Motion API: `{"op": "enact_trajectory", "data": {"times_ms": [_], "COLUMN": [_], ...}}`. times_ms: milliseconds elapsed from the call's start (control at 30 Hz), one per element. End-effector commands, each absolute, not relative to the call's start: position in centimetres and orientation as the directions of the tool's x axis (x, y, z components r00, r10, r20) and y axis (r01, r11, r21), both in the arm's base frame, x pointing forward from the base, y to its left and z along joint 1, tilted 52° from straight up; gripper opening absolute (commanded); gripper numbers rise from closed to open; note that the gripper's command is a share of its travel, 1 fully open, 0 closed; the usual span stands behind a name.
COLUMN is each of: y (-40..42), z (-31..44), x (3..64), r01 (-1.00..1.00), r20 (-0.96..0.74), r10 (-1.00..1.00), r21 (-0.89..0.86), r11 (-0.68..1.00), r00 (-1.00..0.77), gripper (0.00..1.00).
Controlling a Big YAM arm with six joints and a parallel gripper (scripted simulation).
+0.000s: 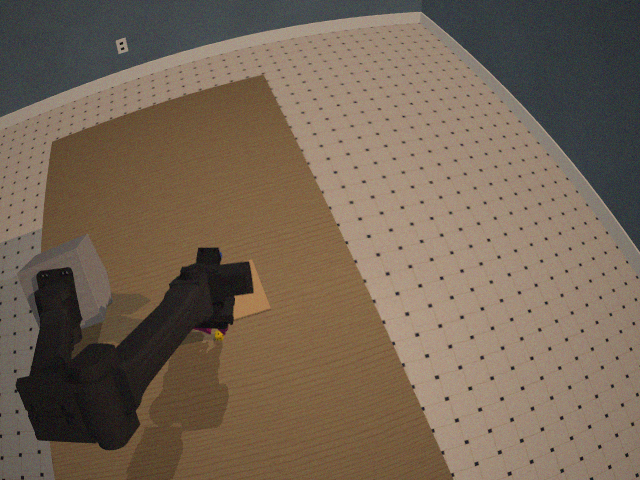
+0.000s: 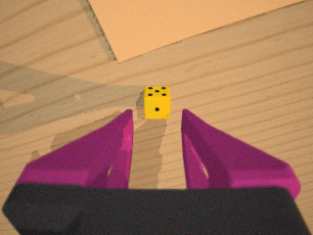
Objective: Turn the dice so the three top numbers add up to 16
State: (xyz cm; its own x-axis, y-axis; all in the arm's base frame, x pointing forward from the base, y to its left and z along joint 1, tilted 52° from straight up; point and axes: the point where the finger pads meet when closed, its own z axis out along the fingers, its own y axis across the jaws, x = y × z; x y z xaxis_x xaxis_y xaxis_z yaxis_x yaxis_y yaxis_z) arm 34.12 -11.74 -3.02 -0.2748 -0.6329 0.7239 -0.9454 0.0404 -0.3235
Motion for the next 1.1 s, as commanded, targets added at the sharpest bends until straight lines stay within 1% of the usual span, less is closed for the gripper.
{"op": "enact_trajectory", "data": {"times_ms": [0,1067], "y": [-11.4,-13.2], "z": [-3.6,-4.9], "x": [34.0,34.0], "r01": [-0.947,-0.954], "r20": [0.722,0.729], "r10": [-0.638,-0.637], "r21": [-0.319,-0.299], "r11": [0.035,0.034], "r00": [-0.267,-0.251], "gripper": [0.30,0.30]}}
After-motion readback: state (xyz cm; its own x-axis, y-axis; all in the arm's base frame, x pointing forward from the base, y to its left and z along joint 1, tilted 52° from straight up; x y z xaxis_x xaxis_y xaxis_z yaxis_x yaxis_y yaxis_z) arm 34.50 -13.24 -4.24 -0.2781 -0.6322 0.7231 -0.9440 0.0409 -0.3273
